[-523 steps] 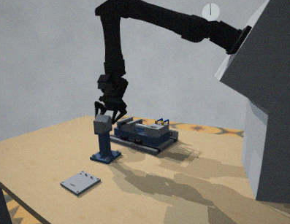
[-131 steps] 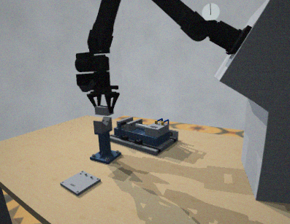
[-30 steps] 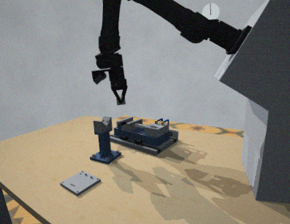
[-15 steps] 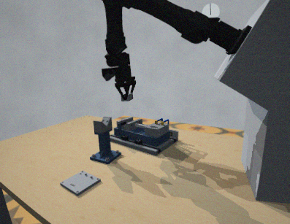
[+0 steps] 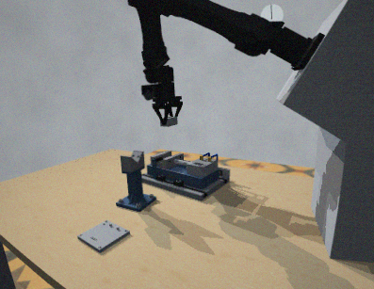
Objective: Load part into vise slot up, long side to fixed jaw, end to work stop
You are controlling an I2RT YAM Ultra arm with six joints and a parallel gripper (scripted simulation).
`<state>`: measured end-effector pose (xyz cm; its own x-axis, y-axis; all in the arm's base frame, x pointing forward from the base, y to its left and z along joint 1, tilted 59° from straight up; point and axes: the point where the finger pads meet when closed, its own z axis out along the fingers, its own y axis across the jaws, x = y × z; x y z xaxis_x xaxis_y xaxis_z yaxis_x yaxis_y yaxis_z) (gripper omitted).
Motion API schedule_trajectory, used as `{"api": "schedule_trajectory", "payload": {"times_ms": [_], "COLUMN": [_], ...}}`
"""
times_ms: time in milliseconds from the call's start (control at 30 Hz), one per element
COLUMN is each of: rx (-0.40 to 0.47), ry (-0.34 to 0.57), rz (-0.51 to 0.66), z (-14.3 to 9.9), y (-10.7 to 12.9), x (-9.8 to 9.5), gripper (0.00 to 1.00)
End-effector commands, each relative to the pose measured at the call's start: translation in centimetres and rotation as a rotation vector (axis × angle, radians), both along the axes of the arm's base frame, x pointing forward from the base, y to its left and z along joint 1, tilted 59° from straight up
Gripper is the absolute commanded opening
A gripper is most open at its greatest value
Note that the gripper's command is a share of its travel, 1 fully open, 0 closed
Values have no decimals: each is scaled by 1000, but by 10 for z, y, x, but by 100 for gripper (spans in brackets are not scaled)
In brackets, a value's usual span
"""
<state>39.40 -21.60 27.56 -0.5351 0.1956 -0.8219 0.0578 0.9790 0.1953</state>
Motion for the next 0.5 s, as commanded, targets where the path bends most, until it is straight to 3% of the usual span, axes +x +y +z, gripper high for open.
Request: {"api": "schedule_trajectory", "payload": {"times_ms": [0, 467], "rx": [59, 96], "ry": [-24, -36], "rz": [-46, -74], "z": [14, 18], "y": [-13, -21], "x": [-5, -8], "gripper": [0, 0]}}
